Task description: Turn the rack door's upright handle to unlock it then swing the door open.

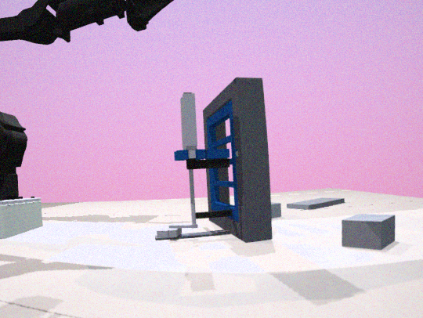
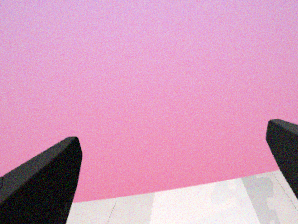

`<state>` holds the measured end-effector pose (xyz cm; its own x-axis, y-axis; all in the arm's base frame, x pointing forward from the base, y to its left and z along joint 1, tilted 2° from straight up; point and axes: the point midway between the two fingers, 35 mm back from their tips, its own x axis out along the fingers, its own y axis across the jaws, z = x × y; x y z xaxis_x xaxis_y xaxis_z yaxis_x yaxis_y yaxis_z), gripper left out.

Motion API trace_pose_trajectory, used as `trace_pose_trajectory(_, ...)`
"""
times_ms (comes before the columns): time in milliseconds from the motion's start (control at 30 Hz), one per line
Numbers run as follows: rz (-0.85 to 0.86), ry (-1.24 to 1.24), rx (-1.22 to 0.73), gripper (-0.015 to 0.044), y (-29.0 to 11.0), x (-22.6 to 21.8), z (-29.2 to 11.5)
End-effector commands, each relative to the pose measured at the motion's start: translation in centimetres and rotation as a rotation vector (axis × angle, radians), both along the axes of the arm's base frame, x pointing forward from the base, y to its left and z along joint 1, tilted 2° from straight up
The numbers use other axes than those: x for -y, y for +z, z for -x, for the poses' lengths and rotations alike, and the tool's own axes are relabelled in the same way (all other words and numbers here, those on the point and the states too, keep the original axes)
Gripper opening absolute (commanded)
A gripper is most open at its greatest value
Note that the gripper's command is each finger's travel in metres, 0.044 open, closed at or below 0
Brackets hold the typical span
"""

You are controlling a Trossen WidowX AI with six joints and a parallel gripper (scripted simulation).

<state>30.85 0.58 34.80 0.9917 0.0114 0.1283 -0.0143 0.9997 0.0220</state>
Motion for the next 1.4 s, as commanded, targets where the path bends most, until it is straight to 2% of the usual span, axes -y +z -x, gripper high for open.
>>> trace_pose_trajectory(0,0.001,0.0,-0.004,0.0374,0.0,0.0,-0.1)
trace_pose_trajectory(100,0.017,-0.003,-0.056,0.0295,-0.4,0.1,-0.9)
trace_pose_trajectory(133,0.023,-0.004,-0.078,0.0286,-0.6,0.1,-1.2)
trace_pose_trajectory(767,0.135,0.0,-0.5,0.0286,-4.6,1.0,-6.0)
trace_pose_trajectory(1367,0.204,0.047,-0.898,0.0286,-8.9,2.0,-7.9)
